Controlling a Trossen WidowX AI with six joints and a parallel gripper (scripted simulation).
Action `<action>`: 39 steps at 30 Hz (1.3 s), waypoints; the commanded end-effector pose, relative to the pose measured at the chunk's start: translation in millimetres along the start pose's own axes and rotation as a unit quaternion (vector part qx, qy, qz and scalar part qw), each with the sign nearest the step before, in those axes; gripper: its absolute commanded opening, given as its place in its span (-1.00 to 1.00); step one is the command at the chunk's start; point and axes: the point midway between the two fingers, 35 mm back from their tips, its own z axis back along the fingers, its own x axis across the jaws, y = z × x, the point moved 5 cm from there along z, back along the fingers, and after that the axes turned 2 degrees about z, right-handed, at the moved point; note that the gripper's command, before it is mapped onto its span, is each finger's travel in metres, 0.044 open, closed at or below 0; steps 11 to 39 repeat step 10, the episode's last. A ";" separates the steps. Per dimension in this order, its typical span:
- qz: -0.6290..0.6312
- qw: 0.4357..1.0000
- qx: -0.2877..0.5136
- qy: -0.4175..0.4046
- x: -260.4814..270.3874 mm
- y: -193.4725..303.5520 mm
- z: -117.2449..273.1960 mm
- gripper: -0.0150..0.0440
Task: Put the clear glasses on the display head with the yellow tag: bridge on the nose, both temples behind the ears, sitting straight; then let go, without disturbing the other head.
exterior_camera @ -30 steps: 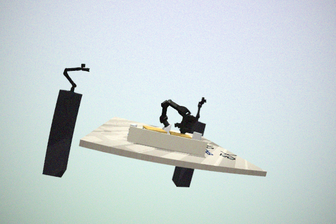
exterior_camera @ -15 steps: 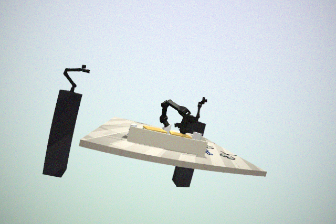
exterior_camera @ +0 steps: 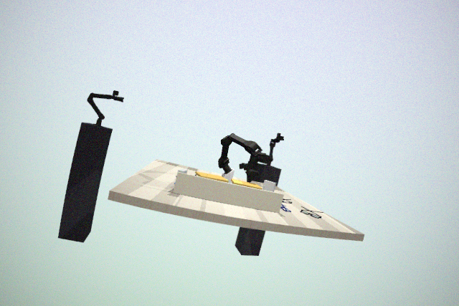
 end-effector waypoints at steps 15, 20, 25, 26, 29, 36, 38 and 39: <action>0.000 1.000 0.003 -0.002 -43.1 1.4 18.1 -0.13; 0.000 1.000 0.003 -0.002 -43.1 1.4 18.1 -0.13; 0.000 1.000 0.003 -0.002 -43.1 1.4 18.1 -0.13; 0.000 1.000 0.003 -0.002 -43.1 1.4 18.1 -0.13; 0.000 1.000 0.003 -0.002 -43.1 1.4 18.1 -0.13; 0.000 1.000 0.003 -0.002 -43.1 1.4 18.1 -0.13; 0.000 1.000 0.003 -0.002 -43.1 1.4 18.1 -0.13; 0.000 1.000 0.003 -0.002 -43.1 1.4 18.1 -0.13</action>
